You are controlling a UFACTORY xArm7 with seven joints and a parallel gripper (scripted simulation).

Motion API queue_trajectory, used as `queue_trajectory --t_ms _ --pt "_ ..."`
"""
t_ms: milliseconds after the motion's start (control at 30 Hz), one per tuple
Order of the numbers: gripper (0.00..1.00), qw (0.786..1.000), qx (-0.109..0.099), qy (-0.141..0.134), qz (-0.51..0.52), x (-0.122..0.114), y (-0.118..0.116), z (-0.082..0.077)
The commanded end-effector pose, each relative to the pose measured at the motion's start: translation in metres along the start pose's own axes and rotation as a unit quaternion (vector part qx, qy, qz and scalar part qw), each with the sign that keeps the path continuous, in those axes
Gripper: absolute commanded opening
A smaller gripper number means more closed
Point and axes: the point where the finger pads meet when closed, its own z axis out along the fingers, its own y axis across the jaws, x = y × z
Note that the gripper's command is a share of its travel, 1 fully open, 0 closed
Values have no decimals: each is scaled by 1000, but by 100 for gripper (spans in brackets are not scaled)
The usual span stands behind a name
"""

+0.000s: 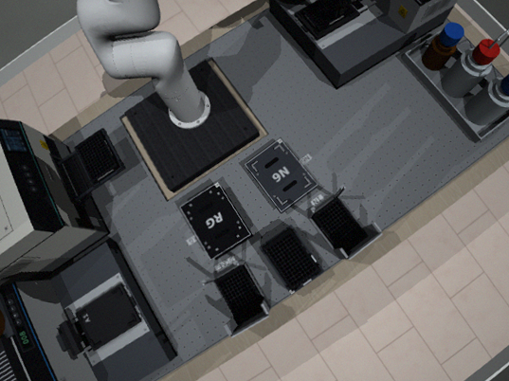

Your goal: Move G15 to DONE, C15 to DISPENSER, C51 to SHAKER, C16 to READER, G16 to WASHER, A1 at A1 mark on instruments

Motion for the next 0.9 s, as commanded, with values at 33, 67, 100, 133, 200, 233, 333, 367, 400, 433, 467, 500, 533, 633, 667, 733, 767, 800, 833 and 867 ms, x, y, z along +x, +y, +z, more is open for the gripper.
queue_trajectory --t_ms 33,67,100,133,200,233,333,367,400,433,467,500,533,633,667,733,767,800,833,867 --pt "100 1000 0 -2 0 -2 0 -2" --pt "100 1000 0 -2 0 -2 0 -2" --pt "100 1000 0 -2 0 -2 0 -2" --pt "100 1000 0 -2 0 -2 0 -2" --pt "100 1000 0 -2 0 -2 0 -2" --pt "100 1000 0 -2 0 -2 0 -2" --pt "100 1000 0 -2 0 -1 0 -2" --pt "100 1000 0 -2 0 -1 0 0" --pt "100 1000 0 -2 0 -1 0 1" --pt "100 1000 0 -2 0 -1 0 2" --pt "100 1000 0 -2 0 -1 0 4" --pt "100 1000 0 -2 0 -1 0 5" --pt "100 1000 0 -2 0 -1 0 6" --pt "100 1000 0 -2 0 -1 0 10" --pt "100 1000 0 -2 0 -1 0 12" --pt "100 1000 0 -2 0 -1 0 14" --pt "100 1000 0 -2 0 -1 0 16" --pt "100 1000 0 -2 0 -1 0 17" --pt "100 1000 0 -2 0 -1 0 17" --pt "100 1000 0 -2 0 -1 0 17"
